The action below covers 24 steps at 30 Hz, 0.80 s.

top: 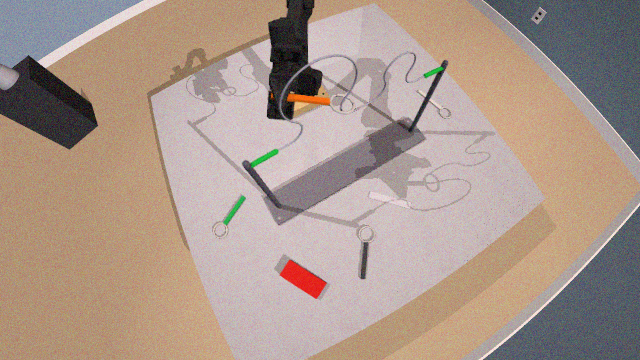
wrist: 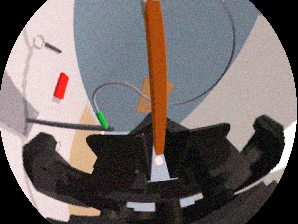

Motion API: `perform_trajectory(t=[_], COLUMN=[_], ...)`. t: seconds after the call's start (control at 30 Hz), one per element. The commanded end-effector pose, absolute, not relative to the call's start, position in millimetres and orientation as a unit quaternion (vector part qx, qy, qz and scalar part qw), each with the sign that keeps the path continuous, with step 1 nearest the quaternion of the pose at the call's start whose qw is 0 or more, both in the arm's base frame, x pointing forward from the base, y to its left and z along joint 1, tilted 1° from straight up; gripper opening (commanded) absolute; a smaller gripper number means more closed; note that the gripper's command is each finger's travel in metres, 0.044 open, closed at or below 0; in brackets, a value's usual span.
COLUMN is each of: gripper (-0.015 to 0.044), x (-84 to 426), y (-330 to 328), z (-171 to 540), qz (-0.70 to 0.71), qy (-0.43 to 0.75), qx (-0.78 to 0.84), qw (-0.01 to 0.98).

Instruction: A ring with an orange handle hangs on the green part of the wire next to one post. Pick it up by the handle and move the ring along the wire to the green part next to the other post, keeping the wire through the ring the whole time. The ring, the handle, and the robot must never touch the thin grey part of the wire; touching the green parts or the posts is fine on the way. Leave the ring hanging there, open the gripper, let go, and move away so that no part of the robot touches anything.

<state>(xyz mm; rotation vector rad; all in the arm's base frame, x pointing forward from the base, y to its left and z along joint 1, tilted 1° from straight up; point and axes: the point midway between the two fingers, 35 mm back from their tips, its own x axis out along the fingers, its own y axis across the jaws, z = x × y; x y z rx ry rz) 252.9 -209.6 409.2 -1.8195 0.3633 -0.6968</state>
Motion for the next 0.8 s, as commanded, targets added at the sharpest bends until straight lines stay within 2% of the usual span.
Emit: perform_trajectory(t=[0.0,0.77], gripper=[-0.015,-0.015], x=[251.9,255.4], y=[-213.0,-206.8], z=[397.6,313.0], qz=[-0.294,-0.263], qy=[0.162,0.207], qx=[-0.744,-0.542], qw=[0.578,0.771])
